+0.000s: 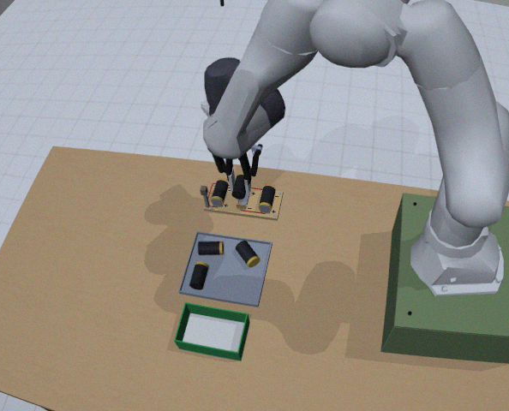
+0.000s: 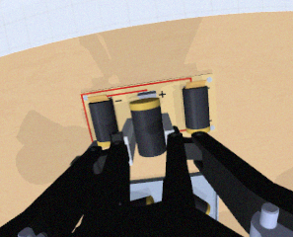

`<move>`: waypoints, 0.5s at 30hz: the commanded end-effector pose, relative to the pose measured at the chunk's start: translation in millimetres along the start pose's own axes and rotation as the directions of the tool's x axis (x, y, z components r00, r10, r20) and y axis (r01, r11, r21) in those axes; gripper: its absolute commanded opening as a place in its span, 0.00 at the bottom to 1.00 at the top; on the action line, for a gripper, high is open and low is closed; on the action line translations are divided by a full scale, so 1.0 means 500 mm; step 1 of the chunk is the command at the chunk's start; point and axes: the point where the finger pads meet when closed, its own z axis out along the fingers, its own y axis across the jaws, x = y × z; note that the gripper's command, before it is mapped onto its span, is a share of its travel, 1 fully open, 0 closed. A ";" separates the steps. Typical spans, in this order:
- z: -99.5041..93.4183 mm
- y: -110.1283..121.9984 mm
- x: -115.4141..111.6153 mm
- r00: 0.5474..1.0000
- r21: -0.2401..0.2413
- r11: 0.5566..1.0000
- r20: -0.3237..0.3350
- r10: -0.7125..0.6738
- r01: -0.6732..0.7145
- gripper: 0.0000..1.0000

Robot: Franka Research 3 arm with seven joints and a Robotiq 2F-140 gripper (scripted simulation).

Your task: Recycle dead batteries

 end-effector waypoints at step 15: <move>-0.002 0.002 0.000 1.000 0.001 1.000 0.000 0.006 -0.006 0.16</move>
